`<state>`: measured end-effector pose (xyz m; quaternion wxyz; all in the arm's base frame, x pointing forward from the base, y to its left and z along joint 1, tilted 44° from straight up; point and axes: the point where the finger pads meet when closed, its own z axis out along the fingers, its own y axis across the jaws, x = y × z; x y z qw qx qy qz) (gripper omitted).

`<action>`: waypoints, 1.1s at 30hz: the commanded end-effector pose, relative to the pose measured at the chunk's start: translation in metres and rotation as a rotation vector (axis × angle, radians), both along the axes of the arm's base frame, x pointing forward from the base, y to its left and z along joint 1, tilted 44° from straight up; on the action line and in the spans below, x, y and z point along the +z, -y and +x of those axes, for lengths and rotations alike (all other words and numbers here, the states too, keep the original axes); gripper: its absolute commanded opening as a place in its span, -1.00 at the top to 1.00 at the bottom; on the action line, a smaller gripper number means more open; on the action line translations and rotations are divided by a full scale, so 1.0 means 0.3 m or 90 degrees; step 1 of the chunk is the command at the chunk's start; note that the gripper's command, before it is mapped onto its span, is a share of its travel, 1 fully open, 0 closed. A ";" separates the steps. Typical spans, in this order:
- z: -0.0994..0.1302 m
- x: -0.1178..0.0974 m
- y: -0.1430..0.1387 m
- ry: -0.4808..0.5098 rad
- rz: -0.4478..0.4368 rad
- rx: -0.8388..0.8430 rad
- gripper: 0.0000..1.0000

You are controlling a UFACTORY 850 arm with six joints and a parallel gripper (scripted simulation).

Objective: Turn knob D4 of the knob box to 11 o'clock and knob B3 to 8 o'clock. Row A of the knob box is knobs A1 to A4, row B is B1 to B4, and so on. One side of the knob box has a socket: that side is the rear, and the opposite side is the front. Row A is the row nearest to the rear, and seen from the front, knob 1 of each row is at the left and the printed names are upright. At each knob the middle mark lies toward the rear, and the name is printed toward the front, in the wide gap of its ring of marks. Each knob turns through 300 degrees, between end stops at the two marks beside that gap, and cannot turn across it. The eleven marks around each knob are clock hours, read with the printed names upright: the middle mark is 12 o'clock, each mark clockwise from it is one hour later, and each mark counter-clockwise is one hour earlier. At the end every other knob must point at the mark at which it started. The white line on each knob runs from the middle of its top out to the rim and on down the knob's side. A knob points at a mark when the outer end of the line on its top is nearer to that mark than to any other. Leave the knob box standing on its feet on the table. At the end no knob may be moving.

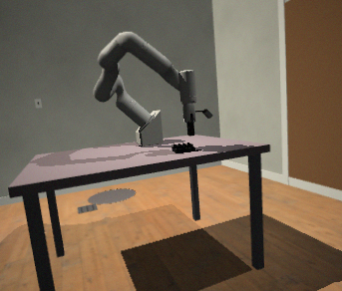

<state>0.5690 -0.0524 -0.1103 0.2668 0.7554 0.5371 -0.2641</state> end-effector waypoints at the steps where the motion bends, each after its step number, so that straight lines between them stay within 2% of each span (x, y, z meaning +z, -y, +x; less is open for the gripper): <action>1: 0.003 0.002 -0.002 0.001 0.000 0.000 0.61; 33: -0.003 -0.041 0.039 0.001 0.000 0.000 0.61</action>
